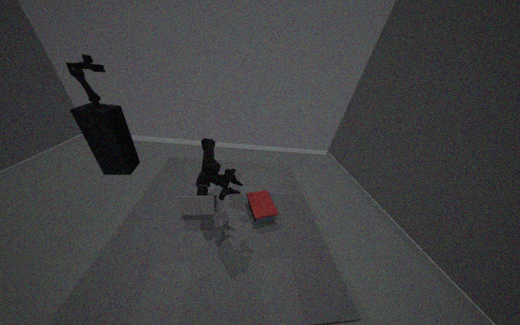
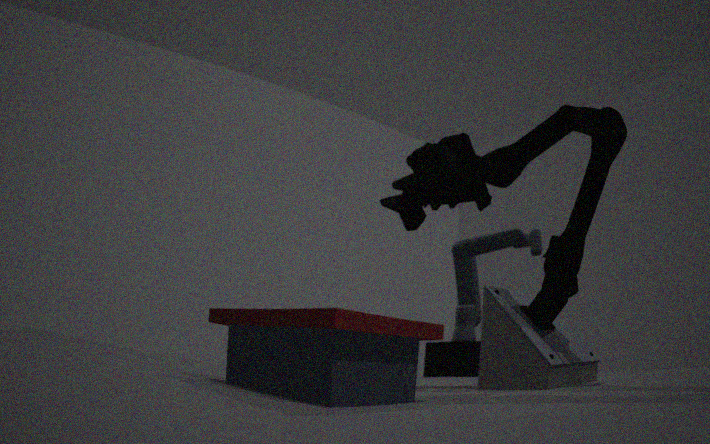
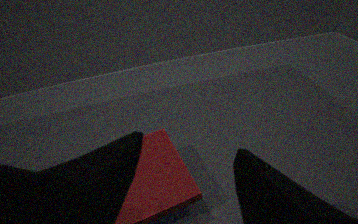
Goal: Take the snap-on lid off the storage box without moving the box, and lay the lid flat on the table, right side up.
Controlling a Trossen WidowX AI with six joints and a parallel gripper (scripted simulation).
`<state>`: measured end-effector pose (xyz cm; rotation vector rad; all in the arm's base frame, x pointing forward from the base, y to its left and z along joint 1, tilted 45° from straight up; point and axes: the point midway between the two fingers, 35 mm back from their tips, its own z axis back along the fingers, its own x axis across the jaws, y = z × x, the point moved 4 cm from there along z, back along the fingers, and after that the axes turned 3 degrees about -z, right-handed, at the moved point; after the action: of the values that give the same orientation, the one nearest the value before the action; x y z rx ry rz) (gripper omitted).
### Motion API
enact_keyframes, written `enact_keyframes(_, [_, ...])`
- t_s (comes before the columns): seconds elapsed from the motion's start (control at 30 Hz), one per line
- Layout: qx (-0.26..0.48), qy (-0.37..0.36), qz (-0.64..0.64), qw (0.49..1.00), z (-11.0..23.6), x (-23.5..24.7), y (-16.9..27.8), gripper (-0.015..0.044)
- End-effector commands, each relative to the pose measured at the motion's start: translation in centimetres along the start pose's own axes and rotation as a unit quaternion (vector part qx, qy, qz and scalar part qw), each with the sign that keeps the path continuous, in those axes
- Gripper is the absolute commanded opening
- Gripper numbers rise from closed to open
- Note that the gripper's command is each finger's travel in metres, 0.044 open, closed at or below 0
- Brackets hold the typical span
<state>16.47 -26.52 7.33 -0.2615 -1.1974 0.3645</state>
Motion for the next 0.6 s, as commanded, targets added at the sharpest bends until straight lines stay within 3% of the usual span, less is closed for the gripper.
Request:
enact_keyframes(0.0, [0.131,-0.008,-0.263,0.956,-4.7,1.7,4.8,0.0235])
enact_keyframes(0.27, [0.246,0.055,-0.491,0.834,-7.7,3.4,10.1,0.0235])
enact_keyframes(0.57, [0.25,0.059,-0.499,0.828,-7.8,3.4,10.4,0.0235])
